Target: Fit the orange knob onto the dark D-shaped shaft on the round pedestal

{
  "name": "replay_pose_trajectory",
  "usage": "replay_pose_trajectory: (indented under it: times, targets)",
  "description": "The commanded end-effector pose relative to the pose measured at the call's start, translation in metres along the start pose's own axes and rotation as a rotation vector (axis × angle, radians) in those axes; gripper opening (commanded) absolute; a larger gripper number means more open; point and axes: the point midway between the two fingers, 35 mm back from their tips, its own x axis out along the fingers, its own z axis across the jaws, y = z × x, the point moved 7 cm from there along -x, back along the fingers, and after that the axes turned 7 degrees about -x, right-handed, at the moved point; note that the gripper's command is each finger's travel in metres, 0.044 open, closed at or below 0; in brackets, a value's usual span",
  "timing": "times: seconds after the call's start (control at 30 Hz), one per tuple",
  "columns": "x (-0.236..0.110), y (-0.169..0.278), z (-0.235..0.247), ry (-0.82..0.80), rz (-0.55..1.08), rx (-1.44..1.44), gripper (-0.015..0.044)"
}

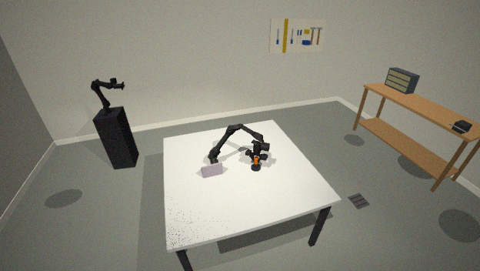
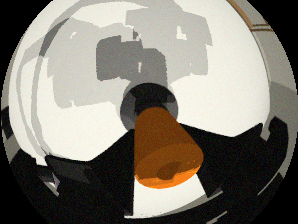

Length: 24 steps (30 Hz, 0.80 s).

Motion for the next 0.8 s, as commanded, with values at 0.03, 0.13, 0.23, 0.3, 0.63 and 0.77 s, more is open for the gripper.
replay_pose_trajectory:
  times: [0.03, 0.13, 0.23, 0.3, 0.63, 0.77]
  targets:
    - [0.0006, -0.0010, -0.0004, 0.003, -0.003, -0.002, 0.0000]
    - [0.0006, -0.0010, -0.0004, 0.003, -0.003, -0.002, 0.0000]
    - [-0.0028, 0.0000, -0.0004, 0.003, -0.003, -0.002, 0.0000]
    - [-0.0039, 0.0000, -0.0005, 0.003, -0.003, -0.002, 0.0000]
    - [-0.0056, 0.0004, -0.0028, 0.003, -0.003, -0.211, 0.0000]
    - [-0.0053, -0.0001, -0.0021, 0.003, -0.003, -0.211, 0.0000]
